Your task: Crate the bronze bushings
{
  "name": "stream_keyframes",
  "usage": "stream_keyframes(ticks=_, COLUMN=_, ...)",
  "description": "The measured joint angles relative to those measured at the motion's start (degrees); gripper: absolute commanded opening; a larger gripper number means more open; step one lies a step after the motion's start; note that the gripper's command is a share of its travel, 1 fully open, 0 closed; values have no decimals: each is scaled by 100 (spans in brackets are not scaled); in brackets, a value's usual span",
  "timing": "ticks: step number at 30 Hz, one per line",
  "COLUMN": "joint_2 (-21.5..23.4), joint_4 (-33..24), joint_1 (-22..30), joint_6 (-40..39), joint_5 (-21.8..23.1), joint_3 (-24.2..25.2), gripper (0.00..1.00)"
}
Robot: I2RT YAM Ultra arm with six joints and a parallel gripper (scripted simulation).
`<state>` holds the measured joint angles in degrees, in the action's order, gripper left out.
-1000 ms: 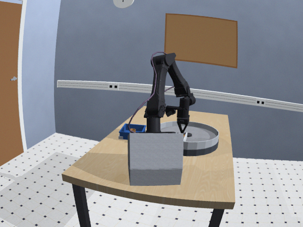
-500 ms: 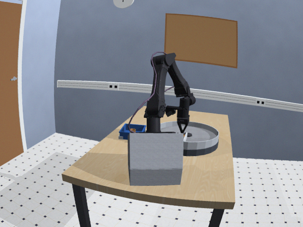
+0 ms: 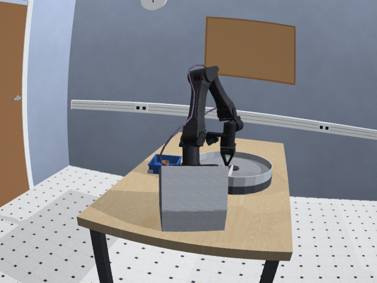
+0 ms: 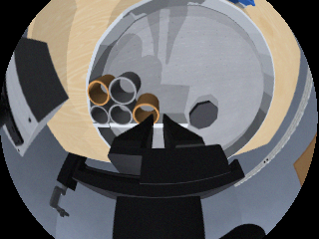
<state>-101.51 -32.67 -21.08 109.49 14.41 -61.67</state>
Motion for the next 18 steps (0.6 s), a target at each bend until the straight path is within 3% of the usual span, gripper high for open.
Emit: stream_keyframes(ticks=18, joint_2=0, joint_4=55, joint_1=-46, joint_6=15, joint_5=2, joint_3=107, gripper=15)
